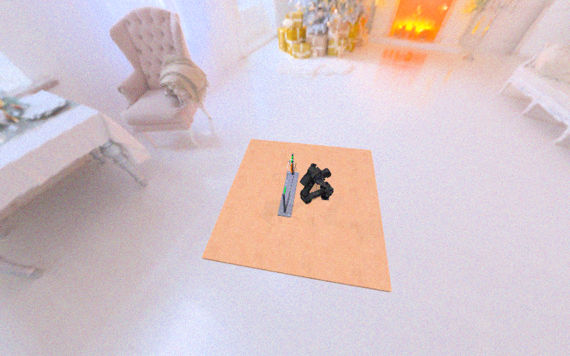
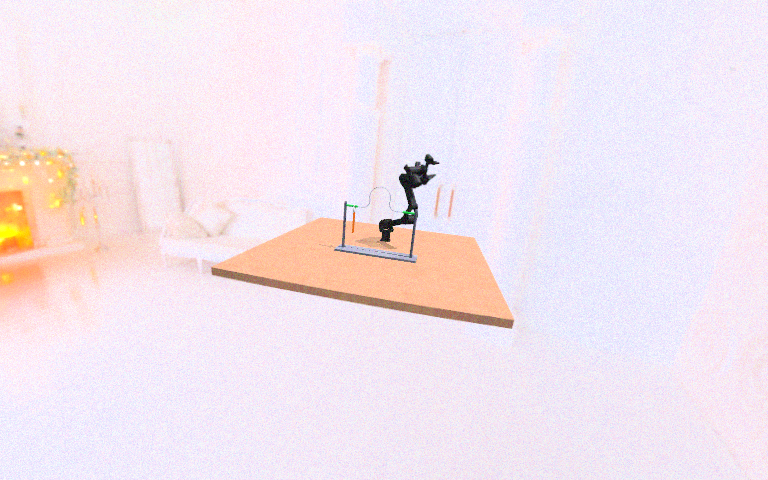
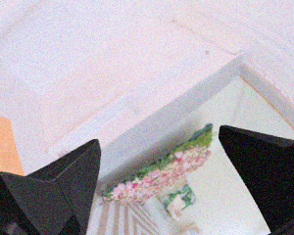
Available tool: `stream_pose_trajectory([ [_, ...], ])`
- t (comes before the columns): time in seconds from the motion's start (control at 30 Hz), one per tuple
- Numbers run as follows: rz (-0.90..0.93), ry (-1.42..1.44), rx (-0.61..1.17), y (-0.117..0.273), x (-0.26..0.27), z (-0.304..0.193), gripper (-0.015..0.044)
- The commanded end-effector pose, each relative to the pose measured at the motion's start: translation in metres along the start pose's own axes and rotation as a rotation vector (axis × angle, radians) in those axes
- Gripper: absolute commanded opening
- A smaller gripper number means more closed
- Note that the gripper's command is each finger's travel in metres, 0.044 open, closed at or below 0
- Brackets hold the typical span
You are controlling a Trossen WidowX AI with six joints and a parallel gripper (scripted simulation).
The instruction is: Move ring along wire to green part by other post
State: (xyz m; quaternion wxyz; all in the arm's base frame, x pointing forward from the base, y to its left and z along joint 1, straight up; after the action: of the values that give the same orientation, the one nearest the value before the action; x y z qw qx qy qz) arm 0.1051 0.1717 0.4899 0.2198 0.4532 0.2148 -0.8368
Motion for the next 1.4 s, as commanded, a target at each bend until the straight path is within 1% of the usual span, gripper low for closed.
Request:
stream_pose_trajectory([
  [0.0, -0.005, 0.013, -0.002, 0.0, 0.0, 0.002, 0.0374],
  [0.07, -0.047, 0.119, -0.017, -0.002, 0.004, 0.017, 0.0321],
  [0.27, -0.272, 0.575, -0.084, 0.002, 0.023, 0.084, 0.0164],
  [0.43, -0.509, 0.914, -0.127, 0.019, 0.045, 0.136, 0.016],
  [0.6, -0.794, 1.199, -0.143, 0.046, 0.072, 0.181, 0.016],
  [0.73, -1.054, 1.375, -0.128, 0.074, 0.097, 0.209, 0.016],
  [0.87, -1.334, 1.495, -0.078, 0.106, 0.123, 0.229, 0.016],
  [1.0, -1.625, 1.548, 0.008, 0.14, 0.15, 0.241, 0.016],
  [1.13, -1.914, 1.527, 0.133, 0.176, 0.178, 0.244, 0.016],
  [1.27, -2.182, 1.426, 0.293, 0.211, 0.207, 0.238, 0.016],
  [1.37, -2.357, 1.295, 0.428, 0.237, 0.228, 0.229, 0.016],
])
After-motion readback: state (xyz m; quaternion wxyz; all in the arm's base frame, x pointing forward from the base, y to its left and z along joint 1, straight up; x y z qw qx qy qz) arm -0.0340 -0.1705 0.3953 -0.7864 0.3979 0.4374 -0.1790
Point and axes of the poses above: the point midway between the two fingers, 35 mm back from their tips, its own y axis back along the fingers, its own x axis across the jaws, z = x × y, the point moved 10 cm from there along y, back along the fingers, and after that the axes turned 4 degrees about -y, right-handed, at the moved point
